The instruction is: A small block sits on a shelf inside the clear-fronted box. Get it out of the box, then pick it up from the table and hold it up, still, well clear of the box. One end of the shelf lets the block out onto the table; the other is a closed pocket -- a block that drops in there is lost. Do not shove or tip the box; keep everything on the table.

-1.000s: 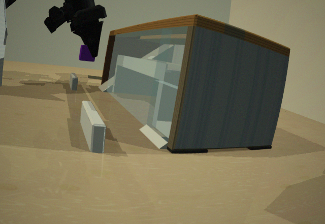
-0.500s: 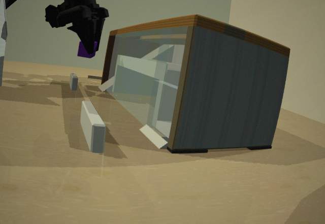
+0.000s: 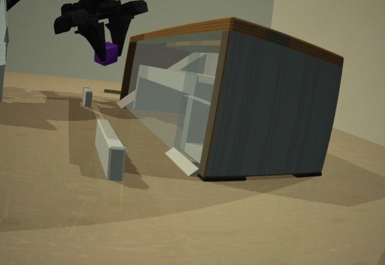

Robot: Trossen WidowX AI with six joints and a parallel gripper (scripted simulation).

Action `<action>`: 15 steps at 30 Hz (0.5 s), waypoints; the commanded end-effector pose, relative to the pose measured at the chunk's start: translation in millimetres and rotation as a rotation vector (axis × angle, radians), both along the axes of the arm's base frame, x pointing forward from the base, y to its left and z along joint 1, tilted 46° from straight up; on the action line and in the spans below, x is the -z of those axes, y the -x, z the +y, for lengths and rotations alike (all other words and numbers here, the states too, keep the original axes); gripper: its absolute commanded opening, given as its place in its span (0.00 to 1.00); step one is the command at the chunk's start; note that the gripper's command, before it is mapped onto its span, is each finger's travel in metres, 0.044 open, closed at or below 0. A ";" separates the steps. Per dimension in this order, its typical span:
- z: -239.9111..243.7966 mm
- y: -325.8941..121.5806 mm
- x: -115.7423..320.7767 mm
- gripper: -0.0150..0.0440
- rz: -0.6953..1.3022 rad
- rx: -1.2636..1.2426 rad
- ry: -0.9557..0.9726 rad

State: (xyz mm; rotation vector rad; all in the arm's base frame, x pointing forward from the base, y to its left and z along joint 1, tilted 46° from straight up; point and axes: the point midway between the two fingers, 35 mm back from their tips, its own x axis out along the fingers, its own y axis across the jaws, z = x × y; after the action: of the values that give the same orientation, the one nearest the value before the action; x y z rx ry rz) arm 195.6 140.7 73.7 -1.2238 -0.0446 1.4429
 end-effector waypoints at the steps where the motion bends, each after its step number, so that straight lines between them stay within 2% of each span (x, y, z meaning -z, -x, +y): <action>1: -1.4 -1.8 -3.3 0.25 0.128 0.103 -0.048; 15: -10.9 -8.2 -0.6 0.25 0.555 0.457 -0.140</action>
State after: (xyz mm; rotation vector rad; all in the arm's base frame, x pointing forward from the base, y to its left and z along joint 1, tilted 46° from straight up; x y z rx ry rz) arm 200.3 132.8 75.3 -0.7309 0.3743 1.3379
